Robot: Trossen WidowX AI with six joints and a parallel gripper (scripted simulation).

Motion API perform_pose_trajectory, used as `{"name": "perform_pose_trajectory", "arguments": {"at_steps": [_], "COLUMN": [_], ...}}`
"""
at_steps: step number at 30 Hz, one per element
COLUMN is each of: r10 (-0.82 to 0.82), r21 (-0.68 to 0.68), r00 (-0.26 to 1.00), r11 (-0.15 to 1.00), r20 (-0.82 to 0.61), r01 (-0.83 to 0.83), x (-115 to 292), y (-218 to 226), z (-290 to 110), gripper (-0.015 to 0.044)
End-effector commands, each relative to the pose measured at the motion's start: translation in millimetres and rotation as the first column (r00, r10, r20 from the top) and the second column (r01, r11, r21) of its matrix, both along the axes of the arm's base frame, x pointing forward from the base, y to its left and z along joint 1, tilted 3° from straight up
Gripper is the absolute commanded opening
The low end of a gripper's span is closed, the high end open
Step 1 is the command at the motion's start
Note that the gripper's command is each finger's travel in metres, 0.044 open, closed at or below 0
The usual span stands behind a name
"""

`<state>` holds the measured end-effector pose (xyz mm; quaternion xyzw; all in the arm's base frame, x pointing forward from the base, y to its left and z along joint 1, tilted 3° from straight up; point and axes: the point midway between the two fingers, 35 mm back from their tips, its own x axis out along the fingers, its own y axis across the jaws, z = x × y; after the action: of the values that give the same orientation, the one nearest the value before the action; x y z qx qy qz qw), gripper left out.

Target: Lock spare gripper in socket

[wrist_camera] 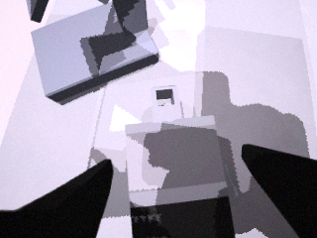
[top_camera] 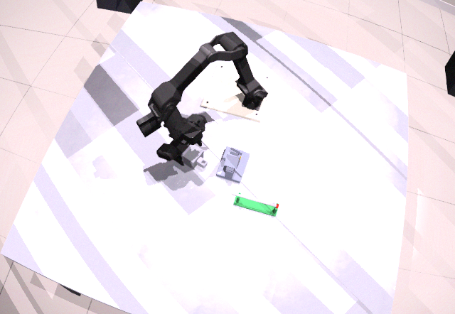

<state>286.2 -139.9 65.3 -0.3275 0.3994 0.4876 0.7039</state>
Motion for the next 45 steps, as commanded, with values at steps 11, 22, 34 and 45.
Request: {"name": "perform_pose_trajectory", "arguments": {"at_steps": [11, 22, 34, 45], "r10": [0.006, 0.006, 0.005, 0.005], "r21": [0.005, 0.005, 0.005, 0.005], "r00": [1.000, 1.000, 1.000, 1.000], "r11": [1.000, 1.000, 1.000, 1.000], "r20": [-0.003, -0.003, -0.003, -0.003], "r01": [-0.005, -0.005, -0.005, -0.005], "x": [-2, -2, 0, 1], "y": [1, 1, 0, 0], "z": [-24, -25, -14, 36], "gripper": [0.0440, 0.0256, 0.0059, 0.0000]}}
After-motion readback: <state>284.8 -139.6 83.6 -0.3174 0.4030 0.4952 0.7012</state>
